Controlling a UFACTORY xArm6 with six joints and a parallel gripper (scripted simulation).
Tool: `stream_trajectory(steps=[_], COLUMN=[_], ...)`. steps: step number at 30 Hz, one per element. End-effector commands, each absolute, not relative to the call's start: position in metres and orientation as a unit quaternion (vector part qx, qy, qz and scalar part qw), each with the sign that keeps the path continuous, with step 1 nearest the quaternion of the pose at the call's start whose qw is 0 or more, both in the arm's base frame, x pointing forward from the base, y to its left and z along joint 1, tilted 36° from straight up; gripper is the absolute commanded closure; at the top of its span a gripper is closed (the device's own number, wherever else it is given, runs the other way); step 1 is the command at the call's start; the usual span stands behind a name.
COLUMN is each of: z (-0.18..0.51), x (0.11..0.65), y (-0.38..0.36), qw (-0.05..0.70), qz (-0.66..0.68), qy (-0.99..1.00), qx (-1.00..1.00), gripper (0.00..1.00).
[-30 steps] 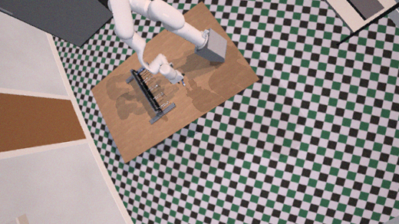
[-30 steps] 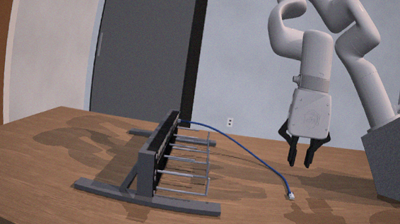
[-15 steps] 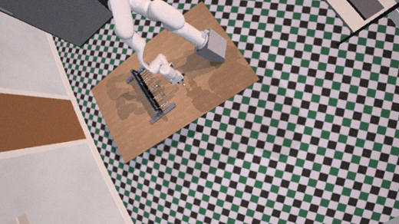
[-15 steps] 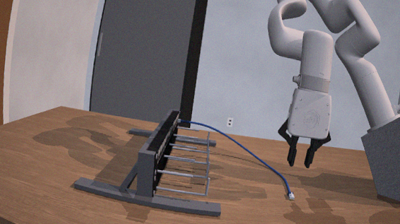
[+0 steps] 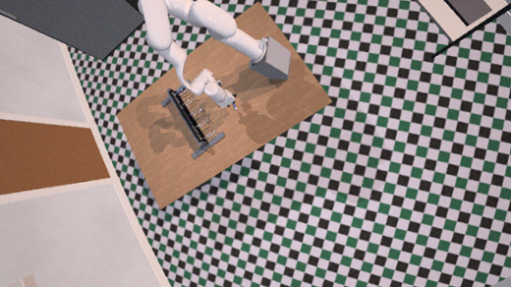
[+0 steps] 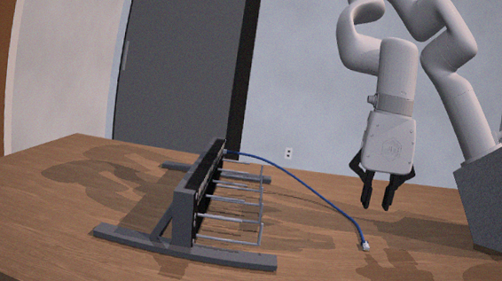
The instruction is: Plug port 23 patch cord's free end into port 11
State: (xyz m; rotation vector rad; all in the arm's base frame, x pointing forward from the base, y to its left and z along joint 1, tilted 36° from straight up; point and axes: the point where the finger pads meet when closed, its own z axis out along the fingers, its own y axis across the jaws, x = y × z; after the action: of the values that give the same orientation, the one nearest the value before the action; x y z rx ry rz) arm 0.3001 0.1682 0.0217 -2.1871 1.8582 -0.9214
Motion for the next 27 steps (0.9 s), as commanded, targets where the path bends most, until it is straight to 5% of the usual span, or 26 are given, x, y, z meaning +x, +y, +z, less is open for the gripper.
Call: stream_trajectory(steps=[1, 27], z=[0.022, -0.001], x=[0.301, 0.316], y=[0.169, 0.161], qw=[0.065, 0.065], qz=[-0.305, -0.305], qy=[0.615, 0.615], qx=[-0.724, -0.724], gripper=[0.62, 0.62])
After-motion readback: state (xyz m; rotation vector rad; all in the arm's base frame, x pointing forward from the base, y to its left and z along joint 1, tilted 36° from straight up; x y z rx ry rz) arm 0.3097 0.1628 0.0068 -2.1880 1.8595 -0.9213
